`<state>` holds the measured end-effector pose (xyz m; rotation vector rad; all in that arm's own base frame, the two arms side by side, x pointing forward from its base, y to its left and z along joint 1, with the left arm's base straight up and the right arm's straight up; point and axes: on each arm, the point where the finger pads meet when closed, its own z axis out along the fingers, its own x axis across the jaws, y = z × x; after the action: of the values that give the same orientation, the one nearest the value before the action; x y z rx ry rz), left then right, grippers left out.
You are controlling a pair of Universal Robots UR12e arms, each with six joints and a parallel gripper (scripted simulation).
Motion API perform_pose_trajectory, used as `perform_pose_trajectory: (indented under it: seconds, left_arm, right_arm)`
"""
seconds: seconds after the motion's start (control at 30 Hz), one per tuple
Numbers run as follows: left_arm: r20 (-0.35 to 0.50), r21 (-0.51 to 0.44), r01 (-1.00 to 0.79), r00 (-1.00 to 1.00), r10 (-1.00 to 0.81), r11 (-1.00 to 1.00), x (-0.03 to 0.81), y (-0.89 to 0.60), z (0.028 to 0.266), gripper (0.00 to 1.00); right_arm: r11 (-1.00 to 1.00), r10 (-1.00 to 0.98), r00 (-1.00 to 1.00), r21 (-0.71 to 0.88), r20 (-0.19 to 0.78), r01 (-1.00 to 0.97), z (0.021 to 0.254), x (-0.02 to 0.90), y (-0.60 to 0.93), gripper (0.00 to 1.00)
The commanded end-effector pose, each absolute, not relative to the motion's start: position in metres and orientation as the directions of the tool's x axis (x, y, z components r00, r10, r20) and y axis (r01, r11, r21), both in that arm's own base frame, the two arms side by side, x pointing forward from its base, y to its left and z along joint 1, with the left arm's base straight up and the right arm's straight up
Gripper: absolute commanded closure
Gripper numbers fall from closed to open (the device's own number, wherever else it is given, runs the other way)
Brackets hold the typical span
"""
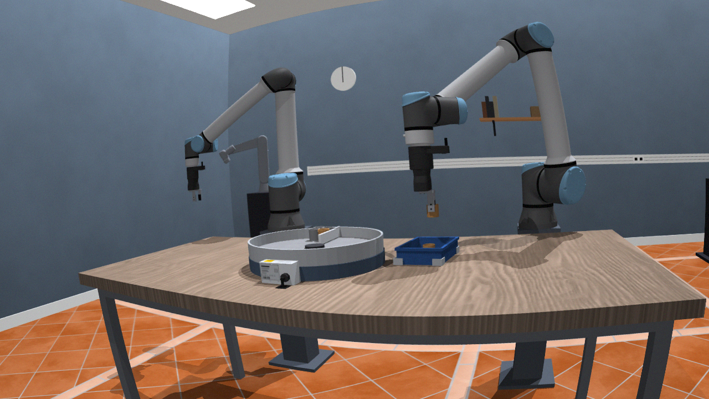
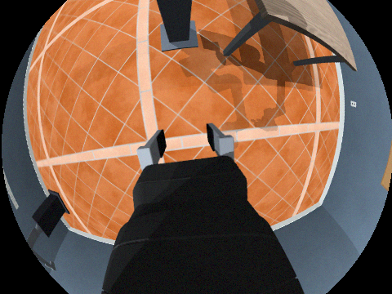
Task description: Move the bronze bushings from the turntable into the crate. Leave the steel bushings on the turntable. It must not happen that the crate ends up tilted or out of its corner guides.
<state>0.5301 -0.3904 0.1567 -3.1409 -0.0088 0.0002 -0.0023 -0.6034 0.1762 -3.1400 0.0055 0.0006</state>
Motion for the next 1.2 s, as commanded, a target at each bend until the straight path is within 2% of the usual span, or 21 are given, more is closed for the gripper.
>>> perform_pose_trajectory:
  seconds: [0.0,1.0,1.17]
  left_arm:
    - [0.001,0.001,0.006,1.000,0.006,-1.000,0.5304,-0.3905,0.1578,1.00]
    - [0.001,0.001,0.006,1.000,0.006,-1.000,0.5304,-0.3905,0.1577,1.00]
    - [0.001,0.001,0.006,1.000,0.006,-1.000,0.5305,-0.3905,0.1479,1.00]
  right_arm:
    - [-1.000,-0.003,1.000,0.000,0.000,-0.003,0.1770,-0.0021,-0.6040,0.00]
    - [-1.000,-0.003,1.000,0.000,0.000,-0.003,0.1770,-0.0021,-0.6040,0.00]
    - [-1.000,-0.003,1.000,0.000,0.000,-0.003,0.1770,-0.0021,-0.6040,0.00]
